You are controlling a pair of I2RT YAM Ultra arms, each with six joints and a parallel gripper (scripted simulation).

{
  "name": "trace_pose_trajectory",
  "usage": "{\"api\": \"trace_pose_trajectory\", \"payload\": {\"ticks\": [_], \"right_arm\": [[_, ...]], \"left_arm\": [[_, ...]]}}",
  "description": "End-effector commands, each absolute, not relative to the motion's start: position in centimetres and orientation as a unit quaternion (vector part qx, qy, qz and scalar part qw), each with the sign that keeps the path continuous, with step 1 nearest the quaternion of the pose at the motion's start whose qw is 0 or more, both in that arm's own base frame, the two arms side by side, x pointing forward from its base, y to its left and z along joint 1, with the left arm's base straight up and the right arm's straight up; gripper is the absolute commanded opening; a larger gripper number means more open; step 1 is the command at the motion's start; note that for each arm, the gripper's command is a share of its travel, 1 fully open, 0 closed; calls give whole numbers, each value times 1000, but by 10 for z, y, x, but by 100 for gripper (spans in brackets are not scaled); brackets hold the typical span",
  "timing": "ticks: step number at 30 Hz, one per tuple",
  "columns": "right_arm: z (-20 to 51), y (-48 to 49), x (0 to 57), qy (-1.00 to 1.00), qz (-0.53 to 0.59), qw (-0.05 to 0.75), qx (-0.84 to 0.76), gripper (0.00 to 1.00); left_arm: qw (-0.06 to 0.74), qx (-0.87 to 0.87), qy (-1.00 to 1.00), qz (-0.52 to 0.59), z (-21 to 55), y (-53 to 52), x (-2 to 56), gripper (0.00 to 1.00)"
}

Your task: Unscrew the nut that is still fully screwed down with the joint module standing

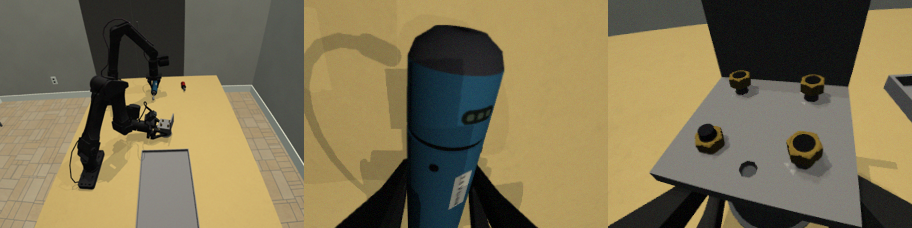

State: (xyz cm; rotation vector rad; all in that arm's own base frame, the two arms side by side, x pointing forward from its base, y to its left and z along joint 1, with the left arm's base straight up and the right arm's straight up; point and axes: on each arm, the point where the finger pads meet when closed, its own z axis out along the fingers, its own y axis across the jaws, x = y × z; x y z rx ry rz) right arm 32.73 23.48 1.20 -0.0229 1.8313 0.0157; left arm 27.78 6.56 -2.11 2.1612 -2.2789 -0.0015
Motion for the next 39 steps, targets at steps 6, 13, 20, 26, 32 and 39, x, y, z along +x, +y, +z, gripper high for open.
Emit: {"api": "trace_pose_trajectory", "payload": {"ticks": [6, 13, 20, 26, 32, 39], "right_arm": [[9, 237, 330, 796, 7, 605, -12, 59], [9, 237, 330, 796, 7, 605, -12, 59], [9, 237, 330, 796, 7, 605, -12, 59], [9, 237, 330, 796, 7, 605, -12, 59], [9, 237, 330, 796, 7, 605, -12, 59], [9, 237, 330, 796, 7, 605, -12, 59]], "left_arm": [[-5, 687, -727, 0, -19, 66, 279, 42], [-18, 684, -729, 3, 1, 69, 286, 42], [-18, 684, -729, 4, 11, 68, 285, 42], [-18, 684, -729, 4, 15, 68, 285, 42], [-18, 684, -729, 4, 25, 68, 285, 42], [-18, 684, -729, 4, 31, 68, 285, 42]]}}
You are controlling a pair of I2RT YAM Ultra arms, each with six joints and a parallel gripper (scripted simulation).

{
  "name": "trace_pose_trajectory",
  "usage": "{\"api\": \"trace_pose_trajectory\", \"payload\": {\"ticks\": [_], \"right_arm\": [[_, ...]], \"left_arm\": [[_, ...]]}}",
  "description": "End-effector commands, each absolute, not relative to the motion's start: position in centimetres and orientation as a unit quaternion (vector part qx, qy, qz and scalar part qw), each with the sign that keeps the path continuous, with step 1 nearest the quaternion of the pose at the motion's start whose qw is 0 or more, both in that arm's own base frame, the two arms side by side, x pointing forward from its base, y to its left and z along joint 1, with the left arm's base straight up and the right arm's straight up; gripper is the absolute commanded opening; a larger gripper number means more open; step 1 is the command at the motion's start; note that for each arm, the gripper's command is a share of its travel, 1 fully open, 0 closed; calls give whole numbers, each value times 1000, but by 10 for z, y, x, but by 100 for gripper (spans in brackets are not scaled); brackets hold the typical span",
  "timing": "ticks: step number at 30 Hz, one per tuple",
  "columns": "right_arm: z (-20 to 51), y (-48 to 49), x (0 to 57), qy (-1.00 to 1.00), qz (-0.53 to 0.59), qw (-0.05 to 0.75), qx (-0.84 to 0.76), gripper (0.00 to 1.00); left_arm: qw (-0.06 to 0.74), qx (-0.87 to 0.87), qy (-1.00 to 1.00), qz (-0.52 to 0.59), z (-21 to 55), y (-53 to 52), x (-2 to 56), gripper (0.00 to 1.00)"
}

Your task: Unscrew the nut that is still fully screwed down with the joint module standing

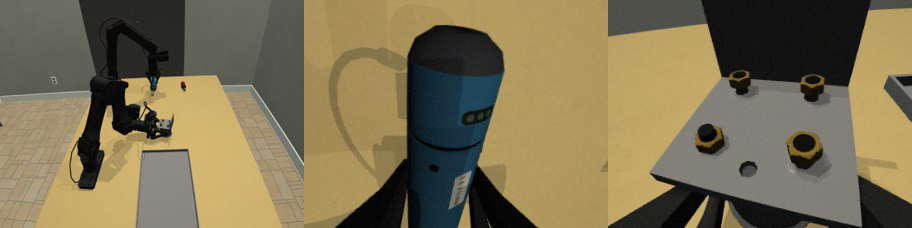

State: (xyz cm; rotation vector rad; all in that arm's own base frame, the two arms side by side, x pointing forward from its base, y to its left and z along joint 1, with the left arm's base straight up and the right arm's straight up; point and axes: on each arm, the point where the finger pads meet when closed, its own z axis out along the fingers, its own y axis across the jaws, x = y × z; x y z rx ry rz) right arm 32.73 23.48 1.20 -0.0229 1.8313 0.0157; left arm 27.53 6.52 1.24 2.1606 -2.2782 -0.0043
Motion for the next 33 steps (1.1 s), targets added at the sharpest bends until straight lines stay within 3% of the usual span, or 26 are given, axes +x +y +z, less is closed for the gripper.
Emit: {"api": "trace_pose_trajectory", "payload": {"ticks": [1, 33], "right_arm": [[9, 237, 330, 796, 7, 605, -12, 59], [9, 237, 330, 796, 7, 605, -12, 59]], "left_arm": [[-18, 684, -729, 4, 31, 68, 285, 42], [-18, 684, -729, 4, 72, 68, 283, 42]]}}
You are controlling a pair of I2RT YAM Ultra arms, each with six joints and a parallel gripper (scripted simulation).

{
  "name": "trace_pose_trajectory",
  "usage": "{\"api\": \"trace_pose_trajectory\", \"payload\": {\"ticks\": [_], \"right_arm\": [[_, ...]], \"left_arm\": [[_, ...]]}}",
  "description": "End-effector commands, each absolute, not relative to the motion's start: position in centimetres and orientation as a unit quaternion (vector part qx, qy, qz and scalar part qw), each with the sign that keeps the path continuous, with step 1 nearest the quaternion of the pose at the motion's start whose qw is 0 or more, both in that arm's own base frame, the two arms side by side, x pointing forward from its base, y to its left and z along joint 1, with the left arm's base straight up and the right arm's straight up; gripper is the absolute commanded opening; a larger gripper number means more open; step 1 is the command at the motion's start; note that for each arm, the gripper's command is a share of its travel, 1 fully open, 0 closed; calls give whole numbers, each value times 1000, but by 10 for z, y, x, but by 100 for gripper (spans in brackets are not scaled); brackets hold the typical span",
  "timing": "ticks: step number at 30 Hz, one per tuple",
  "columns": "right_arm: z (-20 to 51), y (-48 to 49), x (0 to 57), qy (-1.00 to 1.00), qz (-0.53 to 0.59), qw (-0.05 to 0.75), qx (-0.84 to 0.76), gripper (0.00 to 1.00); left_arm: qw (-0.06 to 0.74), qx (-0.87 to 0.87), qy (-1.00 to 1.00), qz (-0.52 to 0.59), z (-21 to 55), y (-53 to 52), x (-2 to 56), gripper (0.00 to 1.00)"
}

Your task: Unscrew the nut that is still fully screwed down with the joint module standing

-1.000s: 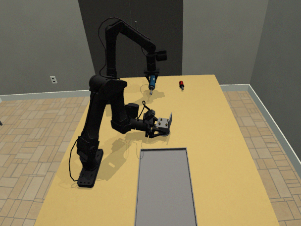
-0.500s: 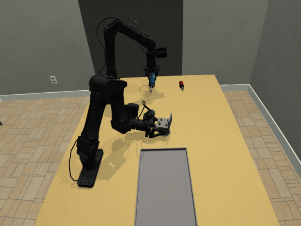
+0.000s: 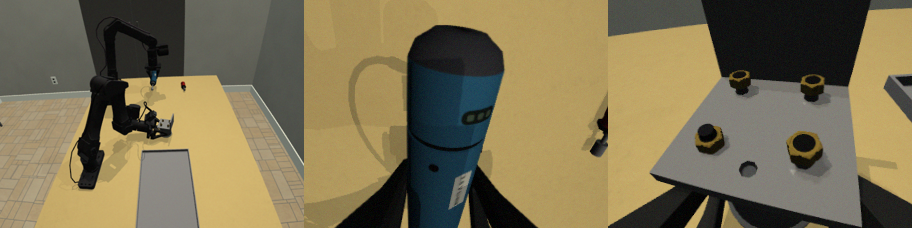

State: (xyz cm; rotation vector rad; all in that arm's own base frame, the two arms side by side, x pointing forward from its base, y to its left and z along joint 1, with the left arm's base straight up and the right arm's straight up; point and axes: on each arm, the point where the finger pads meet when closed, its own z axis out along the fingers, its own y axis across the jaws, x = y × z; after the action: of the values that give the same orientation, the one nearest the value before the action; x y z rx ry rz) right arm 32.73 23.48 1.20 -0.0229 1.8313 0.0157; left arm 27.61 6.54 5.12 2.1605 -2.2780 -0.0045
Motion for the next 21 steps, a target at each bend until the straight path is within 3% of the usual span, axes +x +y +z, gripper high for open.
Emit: {"api": "trace_pose_trajectory", "payload": {"ticks": [1, 21], "right_arm": [[9, 237, 330, 796, 7, 605, -12, 59], [9, 237, 330, 796, 7, 605, -12, 59]], "left_arm": [[-18, 684, -729, 4, 72, 68, 283, 42], [-18, 684, -729, 4, 92, 67, 282, 42]]}}
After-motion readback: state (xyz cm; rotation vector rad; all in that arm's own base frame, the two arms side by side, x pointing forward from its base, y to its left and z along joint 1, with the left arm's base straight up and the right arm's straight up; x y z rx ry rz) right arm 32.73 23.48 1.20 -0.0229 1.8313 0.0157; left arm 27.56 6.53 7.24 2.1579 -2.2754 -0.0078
